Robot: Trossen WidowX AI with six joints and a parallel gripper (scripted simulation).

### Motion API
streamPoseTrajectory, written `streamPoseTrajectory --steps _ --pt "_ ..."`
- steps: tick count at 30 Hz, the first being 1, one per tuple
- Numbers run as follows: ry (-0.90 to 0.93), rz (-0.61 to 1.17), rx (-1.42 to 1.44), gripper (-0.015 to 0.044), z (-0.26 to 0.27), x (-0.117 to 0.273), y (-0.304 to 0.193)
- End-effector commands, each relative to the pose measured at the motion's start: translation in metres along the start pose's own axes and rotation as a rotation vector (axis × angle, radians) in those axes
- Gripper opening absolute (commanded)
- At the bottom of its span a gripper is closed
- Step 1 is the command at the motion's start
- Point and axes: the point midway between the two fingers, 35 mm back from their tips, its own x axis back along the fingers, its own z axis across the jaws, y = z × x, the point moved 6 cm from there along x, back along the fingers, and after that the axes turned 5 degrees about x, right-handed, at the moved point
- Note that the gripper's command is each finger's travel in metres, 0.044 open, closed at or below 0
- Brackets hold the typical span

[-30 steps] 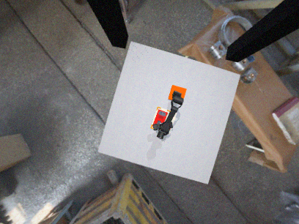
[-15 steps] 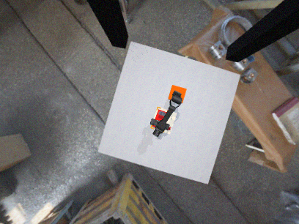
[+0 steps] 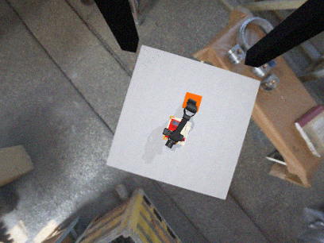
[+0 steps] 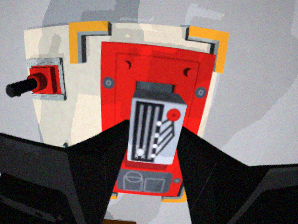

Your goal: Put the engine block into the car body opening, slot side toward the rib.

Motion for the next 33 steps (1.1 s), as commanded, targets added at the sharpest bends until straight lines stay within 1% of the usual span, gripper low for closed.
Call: streamPoseTrajectory --steps 1,9,19,25,29,33 --pt "-0.002 -0.001 -0.029 0.0159 -0.0001 -0.0002 0.0001" --pt "-0.002 -0.001 -0.024 0.0159 -0.0002 -0.0002 0.0001" --pt "-0.002 -0.001 0.102 0.0159 -0.0005 -0.0003 0.0003" --pt "-0.002 -0.001 0.107 0.0159 -0.0005 -0.0003 0.0003" --pt "-0.002 -0.001 0.058 0.0159 -0.0006 -0.0002 0.0004" --pt "-0.002 -0.001 -0.057 0.0159 -0.0006 -0.0001 0.0005"
